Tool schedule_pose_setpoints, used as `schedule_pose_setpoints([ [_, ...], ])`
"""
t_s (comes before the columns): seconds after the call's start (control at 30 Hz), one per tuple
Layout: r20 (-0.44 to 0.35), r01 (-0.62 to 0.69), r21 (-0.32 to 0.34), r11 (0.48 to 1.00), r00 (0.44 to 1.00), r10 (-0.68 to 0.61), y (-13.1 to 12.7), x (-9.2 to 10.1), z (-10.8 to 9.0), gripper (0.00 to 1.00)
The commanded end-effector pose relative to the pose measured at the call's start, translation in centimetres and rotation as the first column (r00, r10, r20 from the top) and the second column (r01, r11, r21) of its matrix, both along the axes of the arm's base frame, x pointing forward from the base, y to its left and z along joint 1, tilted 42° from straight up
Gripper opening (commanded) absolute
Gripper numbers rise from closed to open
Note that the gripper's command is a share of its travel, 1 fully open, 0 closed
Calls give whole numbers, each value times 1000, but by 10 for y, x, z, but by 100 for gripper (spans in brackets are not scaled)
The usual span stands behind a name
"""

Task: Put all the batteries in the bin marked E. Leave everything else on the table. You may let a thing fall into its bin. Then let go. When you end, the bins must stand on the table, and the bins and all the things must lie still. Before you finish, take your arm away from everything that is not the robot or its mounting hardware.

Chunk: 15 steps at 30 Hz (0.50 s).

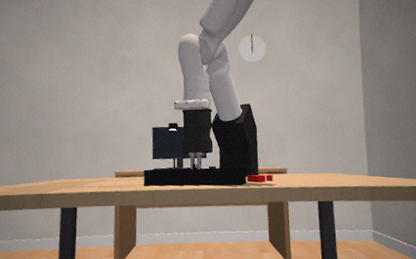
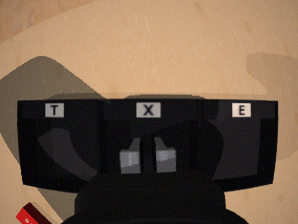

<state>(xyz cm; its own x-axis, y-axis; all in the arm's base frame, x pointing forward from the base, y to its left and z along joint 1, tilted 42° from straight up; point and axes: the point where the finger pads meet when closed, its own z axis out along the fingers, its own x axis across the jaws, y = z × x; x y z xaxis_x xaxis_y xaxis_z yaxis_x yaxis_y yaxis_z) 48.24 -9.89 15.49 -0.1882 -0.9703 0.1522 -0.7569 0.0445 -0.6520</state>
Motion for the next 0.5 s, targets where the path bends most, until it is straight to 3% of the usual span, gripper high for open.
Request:
schedule_pose_setpoints([
  [0.0,1,0,0,1000,1000,0,0,0,0,31],
  [0.47,1,0,0,1000,1000,0,3,-8,10,31],
])
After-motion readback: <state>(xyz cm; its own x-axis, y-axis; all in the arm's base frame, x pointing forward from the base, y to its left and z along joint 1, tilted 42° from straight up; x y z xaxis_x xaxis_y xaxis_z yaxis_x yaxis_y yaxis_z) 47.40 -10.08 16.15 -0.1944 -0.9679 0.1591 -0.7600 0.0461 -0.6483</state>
